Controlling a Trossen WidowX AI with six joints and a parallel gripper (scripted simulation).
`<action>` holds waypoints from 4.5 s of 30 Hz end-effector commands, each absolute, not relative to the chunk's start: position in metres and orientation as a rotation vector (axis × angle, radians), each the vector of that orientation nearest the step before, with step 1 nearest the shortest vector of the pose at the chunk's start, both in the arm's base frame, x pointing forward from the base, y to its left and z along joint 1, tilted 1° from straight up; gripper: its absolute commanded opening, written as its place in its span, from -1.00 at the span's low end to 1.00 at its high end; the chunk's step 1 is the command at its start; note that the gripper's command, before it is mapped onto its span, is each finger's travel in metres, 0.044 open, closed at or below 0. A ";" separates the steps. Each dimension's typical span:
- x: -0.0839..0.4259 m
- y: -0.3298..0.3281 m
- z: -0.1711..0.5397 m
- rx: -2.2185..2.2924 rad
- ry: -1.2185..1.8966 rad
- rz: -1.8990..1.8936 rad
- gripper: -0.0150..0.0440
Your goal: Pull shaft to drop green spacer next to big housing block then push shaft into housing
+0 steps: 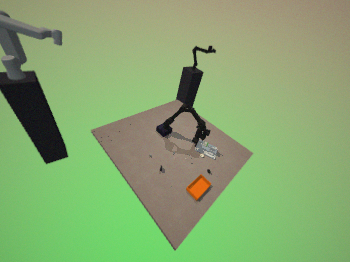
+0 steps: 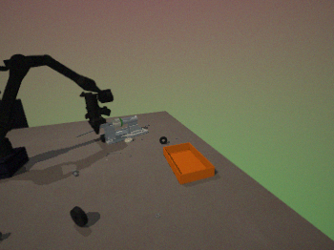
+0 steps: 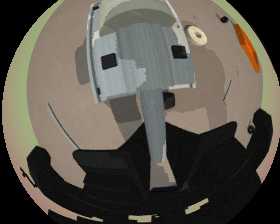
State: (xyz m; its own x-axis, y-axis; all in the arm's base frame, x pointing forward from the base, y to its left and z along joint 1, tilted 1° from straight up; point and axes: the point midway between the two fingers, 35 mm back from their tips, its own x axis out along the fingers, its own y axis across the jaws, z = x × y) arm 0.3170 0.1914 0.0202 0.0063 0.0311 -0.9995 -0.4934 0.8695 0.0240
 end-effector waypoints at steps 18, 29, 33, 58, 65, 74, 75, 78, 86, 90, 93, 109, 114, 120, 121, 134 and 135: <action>0.315 0.190 0.020 -0.385 1.520 0.425 -0.49; 0.314 0.189 0.020 -0.385 1.520 0.425 -0.49; 0.314 0.189 0.020 -0.385 1.520 0.425 -0.49; 0.312 0.188 0.020 -0.385 1.520 0.425 -0.49; 0.311 0.188 0.020 -0.385 1.520 0.425 -0.49; 0.311 0.187 0.020 -0.385 1.520 0.425 -0.49; 0.311 0.187 0.020 -0.385 1.520 0.425 -0.49; 0.310 0.187 0.020 -0.385 1.520 0.425 -0.49; 0.310 0.187 0.020 -0.385 1.520 0.425 -0.49; 0.309 0.187 0.020 -0.385 1.520 0.425 -0.49; 0.309 0.187 0.020 -0.385 1.520 0.425 -0.49; 0.308 0.186 0.020 -0.385 1.520 0.425 -0.49; 0.308 0.186 0.020 -0.385 1.520 0.425 -0.49; 0.307 0.185 0.020 -0.385 1.520 0.425 -0.49; 0.307 0.185 0.020 -0.385 1.520 0.425 -0.49; 0.306 0.185 0.020 -0.385 1.520 0.425 -0.49; 0.306 0.185 0.020 -0.385 1.520 0.425 -0.49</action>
State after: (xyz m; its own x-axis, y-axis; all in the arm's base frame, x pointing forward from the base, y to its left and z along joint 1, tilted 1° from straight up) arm 0.3069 0.1857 0.0197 0.0066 0.0313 -0.9995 -0.4940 0.8691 0.0239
